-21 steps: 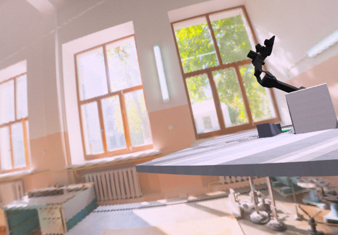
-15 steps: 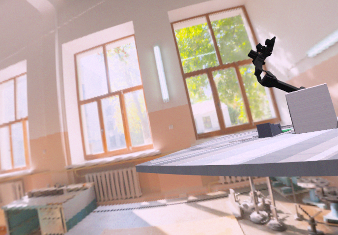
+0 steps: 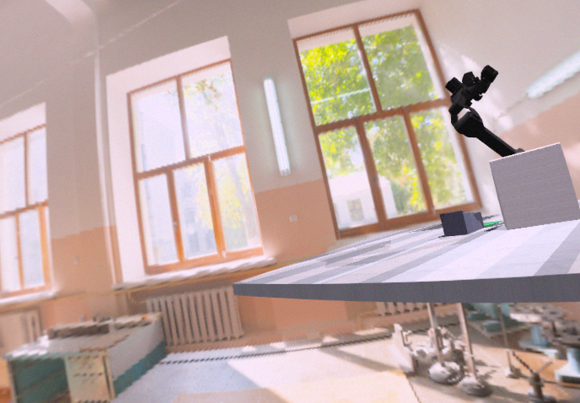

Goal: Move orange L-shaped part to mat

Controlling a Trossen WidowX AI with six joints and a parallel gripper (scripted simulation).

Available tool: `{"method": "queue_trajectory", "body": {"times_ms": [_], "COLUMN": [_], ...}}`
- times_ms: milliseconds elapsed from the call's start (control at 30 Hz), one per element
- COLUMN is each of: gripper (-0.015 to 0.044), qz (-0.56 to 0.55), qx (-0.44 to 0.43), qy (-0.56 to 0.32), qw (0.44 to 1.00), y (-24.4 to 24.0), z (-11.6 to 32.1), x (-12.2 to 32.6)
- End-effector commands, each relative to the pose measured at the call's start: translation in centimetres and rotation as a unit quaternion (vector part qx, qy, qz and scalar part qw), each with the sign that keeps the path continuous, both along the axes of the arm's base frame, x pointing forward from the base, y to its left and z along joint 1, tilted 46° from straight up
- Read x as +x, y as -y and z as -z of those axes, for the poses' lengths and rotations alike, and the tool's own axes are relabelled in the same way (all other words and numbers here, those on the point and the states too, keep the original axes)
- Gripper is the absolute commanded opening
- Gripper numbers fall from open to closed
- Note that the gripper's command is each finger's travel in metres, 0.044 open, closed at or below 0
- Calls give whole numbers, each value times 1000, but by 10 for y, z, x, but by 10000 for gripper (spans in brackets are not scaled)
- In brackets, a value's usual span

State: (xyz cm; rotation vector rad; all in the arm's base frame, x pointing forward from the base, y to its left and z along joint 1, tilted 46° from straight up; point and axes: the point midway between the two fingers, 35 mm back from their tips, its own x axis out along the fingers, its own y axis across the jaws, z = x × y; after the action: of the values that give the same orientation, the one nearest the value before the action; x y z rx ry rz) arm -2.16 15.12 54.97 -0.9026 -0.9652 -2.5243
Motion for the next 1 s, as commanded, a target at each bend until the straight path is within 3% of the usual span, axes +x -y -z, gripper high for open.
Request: {"method": "queue_trajectory", "body": {"times_ms": [0, 600, 967], "gripper": [180, 180, 180], "qz": [-70, -292, -467], "qx": [42, 162, 299], "qy": [9, 34, 69], "qw": [997, 942, 829], "y": [46, 191, 325], "z": [-5, 4, 53], "x": [-29, -60, -13]}}
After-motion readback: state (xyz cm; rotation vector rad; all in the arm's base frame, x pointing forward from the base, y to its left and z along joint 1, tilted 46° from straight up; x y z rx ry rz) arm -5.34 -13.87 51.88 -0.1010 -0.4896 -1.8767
